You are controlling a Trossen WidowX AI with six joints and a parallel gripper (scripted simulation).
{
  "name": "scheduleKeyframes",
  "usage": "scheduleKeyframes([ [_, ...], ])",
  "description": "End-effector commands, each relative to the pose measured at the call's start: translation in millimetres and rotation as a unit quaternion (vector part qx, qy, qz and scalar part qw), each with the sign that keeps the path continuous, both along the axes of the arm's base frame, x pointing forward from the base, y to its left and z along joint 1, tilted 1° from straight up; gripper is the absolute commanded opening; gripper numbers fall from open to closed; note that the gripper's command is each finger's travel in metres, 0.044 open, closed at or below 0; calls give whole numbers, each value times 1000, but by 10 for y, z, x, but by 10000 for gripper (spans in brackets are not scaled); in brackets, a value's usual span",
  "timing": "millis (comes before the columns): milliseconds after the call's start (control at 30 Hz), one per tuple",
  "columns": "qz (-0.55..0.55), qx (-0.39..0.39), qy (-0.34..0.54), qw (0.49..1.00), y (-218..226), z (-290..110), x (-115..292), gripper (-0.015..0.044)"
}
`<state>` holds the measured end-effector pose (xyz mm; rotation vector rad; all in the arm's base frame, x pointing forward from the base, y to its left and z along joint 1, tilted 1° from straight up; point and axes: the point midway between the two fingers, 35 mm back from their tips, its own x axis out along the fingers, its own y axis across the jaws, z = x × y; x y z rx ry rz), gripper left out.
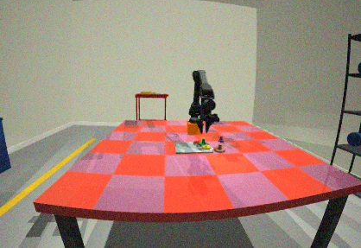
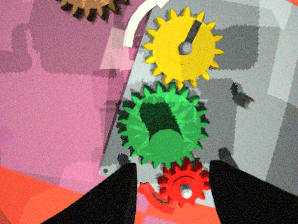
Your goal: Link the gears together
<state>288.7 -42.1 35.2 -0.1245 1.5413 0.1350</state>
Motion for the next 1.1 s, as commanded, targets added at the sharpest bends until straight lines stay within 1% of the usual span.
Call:
scheduleKeyframes([
  [0,1,1,4,1000,5,205,-31,219],
  [33,1,1,4,1000,5,343,-50,245],
  [100,1,1,4,1000,4,454,-69,298],
  [267,1,1,4,1000,4,454,-69,429],
  [300,1,1,4,1000,4,454,-69,440],
  [1067,1,1,4,1000,4,454,-69,440],
])
